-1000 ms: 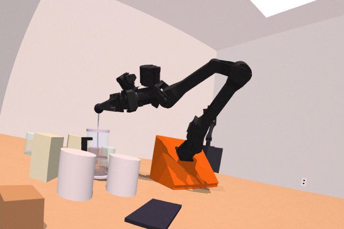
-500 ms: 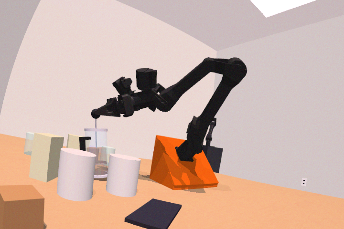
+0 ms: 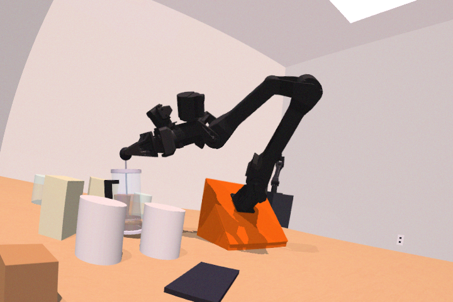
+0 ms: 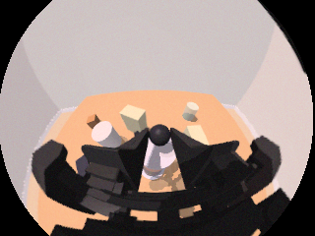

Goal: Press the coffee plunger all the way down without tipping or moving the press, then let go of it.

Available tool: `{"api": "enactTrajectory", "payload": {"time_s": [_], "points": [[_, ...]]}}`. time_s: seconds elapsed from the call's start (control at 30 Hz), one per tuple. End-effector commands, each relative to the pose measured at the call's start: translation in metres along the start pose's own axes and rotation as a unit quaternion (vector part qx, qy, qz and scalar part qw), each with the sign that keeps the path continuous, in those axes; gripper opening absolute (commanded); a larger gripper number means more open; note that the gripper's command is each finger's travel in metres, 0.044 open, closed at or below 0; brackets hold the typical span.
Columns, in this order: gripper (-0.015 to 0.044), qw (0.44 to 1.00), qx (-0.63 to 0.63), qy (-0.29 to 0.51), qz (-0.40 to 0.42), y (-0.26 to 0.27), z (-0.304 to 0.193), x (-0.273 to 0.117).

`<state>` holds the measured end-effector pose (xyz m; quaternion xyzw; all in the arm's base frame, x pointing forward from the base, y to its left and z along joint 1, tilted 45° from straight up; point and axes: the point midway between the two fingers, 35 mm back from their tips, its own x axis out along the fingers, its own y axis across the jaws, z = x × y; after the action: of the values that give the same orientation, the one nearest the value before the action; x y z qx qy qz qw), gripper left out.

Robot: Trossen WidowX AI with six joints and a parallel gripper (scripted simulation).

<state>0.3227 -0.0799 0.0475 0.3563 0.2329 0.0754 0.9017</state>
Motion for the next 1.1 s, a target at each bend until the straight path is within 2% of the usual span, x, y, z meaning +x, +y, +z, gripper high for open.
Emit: {"api": "enactTrajectory", "payload": {"time_s": [0.0,1.07], "points": [[0.0125,1.0,0.01,0.016,0.006,0.0003,-0.0083,0.0032],[0.0125,1.0,0.01,0.015,0.006,-0.0027,-0.0062,0.0052]]}}
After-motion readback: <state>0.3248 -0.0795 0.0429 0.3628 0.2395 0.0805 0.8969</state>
